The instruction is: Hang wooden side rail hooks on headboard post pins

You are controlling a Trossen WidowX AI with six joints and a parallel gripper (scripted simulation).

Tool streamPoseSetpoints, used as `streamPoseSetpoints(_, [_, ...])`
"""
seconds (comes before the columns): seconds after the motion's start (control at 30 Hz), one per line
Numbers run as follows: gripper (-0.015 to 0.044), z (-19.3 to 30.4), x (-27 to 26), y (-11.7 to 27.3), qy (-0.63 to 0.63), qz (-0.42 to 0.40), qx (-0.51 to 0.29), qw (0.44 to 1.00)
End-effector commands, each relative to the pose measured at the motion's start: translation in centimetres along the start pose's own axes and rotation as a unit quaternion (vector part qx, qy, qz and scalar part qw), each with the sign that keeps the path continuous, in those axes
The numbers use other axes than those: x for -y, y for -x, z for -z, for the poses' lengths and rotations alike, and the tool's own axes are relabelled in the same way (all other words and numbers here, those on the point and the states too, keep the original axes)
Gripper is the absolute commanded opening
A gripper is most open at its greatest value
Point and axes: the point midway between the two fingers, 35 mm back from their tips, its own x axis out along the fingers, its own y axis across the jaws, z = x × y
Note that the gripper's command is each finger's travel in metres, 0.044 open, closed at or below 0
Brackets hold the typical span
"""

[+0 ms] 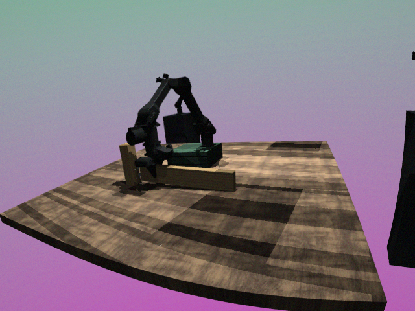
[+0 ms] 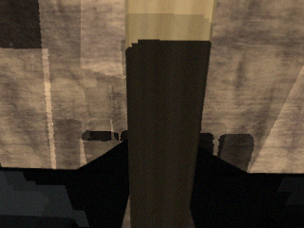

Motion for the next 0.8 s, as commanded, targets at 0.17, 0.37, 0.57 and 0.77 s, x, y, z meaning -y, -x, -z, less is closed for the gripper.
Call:
streamPoseSetpoints(0.17, [0.0000,0.27,0.23,0.12,0.000,0.004,-0.002,1.000])
streamPoseSetpoints(0.37, [0.0000,0.34,0.17,0.05,0.000,0.004,-0.002,1.000])
streamPoseSetpoints(0.57, [0.0000,0.41,0.10,-0.02,0.000,0.003,-0.002,1.000])
streamPoseSetpoints(0.77, [0.0000,0.48,0.03,0.04,0.000,0.003,-0.002,1.000])
